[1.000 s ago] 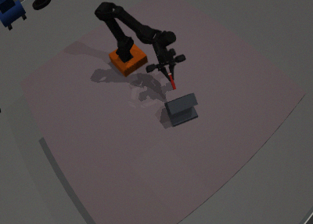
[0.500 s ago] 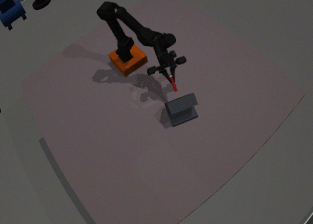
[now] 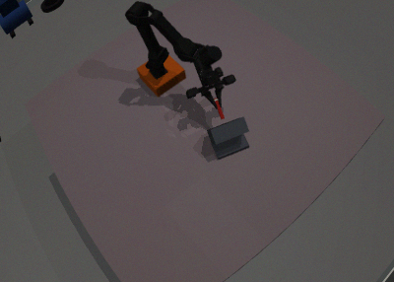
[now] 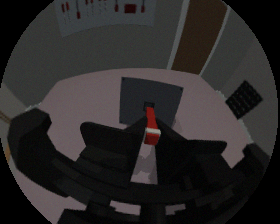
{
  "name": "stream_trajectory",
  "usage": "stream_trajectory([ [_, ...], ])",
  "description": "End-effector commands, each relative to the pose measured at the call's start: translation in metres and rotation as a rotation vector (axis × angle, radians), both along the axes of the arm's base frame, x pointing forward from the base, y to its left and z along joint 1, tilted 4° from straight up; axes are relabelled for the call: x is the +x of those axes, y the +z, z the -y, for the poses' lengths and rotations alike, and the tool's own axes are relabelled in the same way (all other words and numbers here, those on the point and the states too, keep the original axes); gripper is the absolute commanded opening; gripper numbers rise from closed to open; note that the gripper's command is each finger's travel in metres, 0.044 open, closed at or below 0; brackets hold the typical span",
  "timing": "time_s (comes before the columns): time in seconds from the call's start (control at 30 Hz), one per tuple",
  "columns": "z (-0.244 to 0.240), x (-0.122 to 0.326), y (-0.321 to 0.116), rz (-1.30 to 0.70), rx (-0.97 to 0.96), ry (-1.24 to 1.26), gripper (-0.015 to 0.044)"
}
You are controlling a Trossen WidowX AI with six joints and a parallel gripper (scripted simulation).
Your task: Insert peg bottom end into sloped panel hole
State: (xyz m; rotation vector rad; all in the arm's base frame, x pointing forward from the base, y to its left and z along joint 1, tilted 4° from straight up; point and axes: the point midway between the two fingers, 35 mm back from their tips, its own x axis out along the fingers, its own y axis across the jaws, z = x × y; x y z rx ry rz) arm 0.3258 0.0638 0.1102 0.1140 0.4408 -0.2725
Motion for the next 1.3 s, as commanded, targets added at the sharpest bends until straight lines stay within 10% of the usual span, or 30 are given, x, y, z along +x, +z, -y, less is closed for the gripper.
stream_trajectory([
  [0.0,0.0010,0.0049,-0.0019,0.001,-0.003,0.004,0.0000],
  [1.27,0.0027,0.0143,-0.0056,0.001,-0.001,0.000,0.0000],
])
